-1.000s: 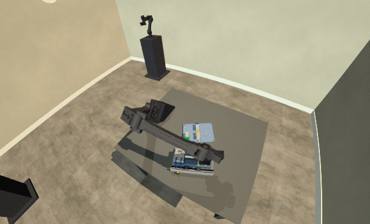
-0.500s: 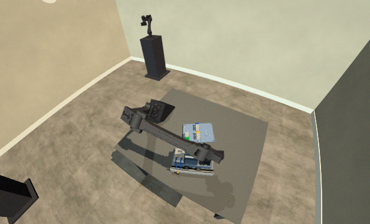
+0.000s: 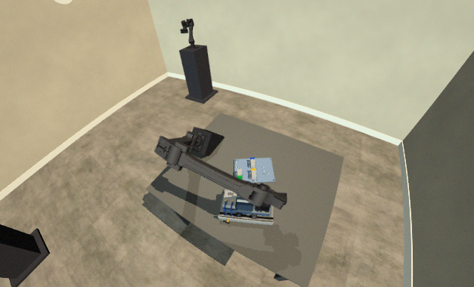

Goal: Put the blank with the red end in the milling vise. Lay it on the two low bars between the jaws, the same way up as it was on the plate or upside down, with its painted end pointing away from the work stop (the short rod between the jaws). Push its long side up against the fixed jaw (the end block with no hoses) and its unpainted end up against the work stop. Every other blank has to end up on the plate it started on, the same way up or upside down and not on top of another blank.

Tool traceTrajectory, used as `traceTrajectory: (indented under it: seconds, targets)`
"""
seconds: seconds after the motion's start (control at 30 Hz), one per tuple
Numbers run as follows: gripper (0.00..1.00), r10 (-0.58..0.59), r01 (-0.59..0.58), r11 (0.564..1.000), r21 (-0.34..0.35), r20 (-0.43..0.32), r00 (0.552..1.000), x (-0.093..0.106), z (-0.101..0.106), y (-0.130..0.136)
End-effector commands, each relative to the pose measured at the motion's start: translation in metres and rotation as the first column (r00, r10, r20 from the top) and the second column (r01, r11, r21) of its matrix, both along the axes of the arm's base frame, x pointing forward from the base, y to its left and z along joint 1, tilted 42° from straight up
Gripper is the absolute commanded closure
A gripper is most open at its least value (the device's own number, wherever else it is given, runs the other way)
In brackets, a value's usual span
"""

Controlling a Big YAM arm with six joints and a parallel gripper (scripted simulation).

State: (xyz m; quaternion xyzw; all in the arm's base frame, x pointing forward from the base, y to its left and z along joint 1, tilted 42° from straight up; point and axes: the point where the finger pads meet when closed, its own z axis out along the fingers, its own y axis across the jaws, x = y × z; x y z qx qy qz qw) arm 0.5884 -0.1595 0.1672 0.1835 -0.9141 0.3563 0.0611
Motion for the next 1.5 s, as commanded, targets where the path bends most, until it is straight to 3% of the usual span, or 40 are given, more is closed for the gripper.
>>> traceTrajectory:
  seconds: [0.0,1.47]
  targets:
    - [1.0,-0.003,0.003,1.0,0.002,-0.001,1.0,0.004,-0.008,-0.005]
    - [1.0,0.02,-0.02,1.0,0.0,0.028,0.999,0.004,-0.001,0.02]
